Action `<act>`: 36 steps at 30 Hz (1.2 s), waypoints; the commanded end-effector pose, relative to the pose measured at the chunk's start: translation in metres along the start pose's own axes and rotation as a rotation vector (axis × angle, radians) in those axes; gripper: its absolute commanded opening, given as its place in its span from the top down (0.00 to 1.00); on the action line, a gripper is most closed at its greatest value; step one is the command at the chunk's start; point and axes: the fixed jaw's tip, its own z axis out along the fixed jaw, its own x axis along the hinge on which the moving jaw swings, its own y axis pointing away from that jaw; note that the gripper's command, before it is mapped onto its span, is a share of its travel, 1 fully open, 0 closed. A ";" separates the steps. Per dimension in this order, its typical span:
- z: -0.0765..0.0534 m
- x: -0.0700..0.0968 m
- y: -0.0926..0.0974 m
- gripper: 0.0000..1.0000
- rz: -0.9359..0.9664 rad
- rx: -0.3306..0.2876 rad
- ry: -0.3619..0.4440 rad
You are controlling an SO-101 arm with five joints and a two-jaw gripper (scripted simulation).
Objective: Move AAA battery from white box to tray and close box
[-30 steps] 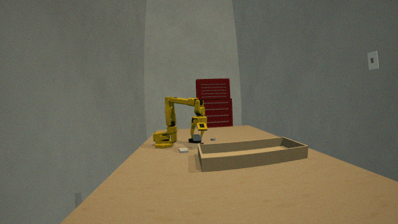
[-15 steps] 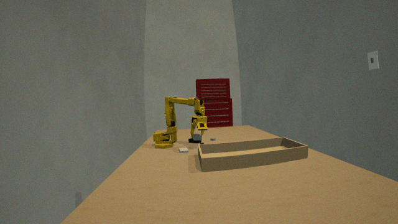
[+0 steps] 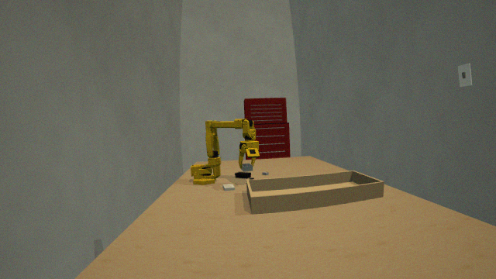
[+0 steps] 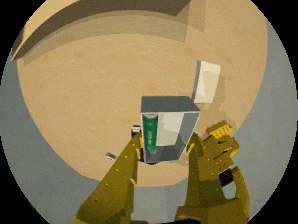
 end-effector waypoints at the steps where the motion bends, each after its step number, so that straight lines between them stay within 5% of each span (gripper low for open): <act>1: -0.007 -0.001 0.004 0.81 0.003 -0.026 -0.018; 36: -0.002 0.000 0.002 0.81 0.003 -0.026 -0.018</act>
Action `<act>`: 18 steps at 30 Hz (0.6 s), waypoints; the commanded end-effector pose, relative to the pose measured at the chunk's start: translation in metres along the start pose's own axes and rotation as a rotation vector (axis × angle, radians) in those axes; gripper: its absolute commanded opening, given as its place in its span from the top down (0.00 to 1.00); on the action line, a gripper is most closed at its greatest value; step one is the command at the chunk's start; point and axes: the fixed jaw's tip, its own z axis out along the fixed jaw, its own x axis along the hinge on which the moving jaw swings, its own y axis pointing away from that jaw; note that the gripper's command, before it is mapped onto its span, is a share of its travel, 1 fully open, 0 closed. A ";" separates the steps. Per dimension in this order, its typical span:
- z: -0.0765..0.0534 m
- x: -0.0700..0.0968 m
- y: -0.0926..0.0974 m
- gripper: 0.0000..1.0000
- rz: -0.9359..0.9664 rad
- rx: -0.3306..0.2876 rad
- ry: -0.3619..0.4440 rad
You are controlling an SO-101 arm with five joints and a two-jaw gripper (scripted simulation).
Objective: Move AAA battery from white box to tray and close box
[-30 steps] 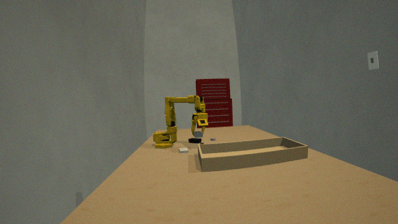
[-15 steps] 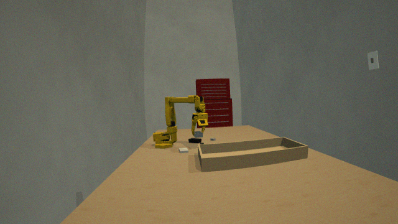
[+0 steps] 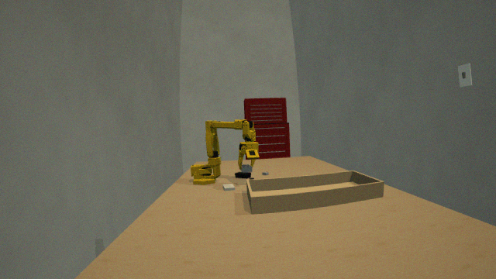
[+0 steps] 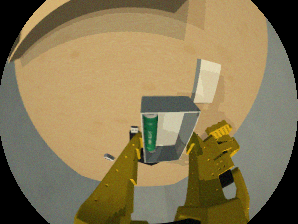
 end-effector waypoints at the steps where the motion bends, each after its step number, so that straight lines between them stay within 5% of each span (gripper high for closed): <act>1: -0.006 -0.001 0.004 0.81 0.003 -0.038 -0.027; 18: -0.006 -0.003 0.003 0.81 -0.011 -0.038 -0.027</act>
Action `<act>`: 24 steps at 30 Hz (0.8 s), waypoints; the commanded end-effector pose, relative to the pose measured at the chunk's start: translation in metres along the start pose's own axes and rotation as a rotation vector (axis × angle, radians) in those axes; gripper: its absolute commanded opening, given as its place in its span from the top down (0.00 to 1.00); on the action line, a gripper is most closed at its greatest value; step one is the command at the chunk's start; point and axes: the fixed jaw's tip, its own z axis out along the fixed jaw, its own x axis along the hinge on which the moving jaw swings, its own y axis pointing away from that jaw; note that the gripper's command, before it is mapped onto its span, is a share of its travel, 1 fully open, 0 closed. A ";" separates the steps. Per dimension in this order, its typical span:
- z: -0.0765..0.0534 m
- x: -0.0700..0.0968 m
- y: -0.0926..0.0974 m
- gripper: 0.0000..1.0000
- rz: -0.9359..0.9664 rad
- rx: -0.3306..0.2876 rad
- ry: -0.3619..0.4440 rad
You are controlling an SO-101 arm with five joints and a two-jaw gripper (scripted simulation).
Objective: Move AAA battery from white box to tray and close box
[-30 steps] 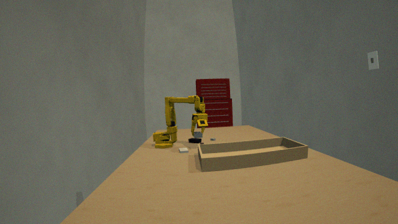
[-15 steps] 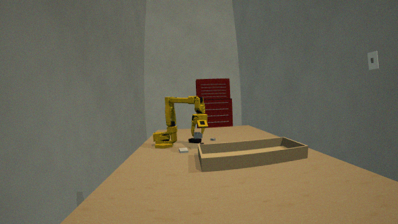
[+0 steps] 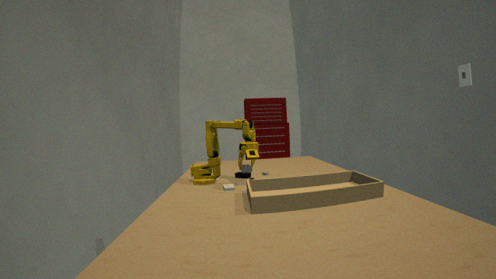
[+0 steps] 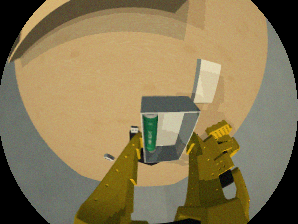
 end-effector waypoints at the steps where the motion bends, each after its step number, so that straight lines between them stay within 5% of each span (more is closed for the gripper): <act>1: -0.006 -0.004 0.002 0.81 -0.017 -0.038 -0.027; 24: -0.006 -0.050 -0.028 0.81 -0.354 -0.033 -0.033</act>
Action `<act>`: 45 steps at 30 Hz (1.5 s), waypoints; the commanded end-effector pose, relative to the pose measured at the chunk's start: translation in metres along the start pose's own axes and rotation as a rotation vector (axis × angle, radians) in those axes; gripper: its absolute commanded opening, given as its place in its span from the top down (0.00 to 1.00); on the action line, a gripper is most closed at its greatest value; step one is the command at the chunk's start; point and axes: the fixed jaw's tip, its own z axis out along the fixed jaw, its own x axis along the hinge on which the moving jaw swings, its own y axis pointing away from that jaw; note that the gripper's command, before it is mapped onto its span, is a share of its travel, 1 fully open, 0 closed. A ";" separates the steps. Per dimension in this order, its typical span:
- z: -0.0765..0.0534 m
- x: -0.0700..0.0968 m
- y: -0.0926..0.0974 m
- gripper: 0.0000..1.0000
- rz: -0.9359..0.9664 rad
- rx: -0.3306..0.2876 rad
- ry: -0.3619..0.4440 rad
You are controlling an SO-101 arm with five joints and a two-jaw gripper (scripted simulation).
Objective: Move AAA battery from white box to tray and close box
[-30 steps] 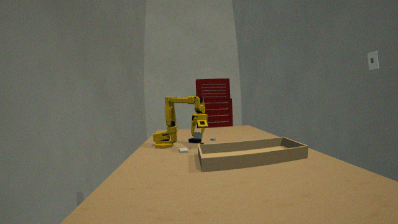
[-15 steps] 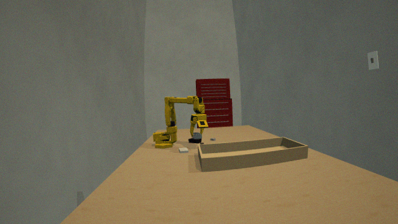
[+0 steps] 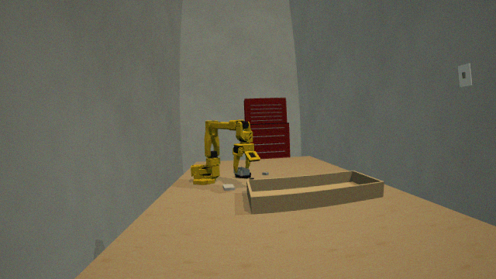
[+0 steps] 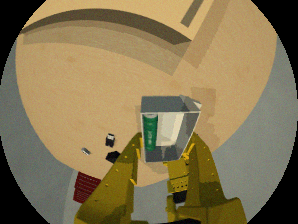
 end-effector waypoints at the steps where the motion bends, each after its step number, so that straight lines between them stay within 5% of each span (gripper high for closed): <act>1: -0.008 -0.011 -0.007 0.81 -0.076 -0.016 -0.040; 14: -0.008 -0.019 -0.022 0.81 -0.172 -0.014 -0.040; 45: -0.008 -0.020 -0.025 0.81 -0.175 -0.014 -0.040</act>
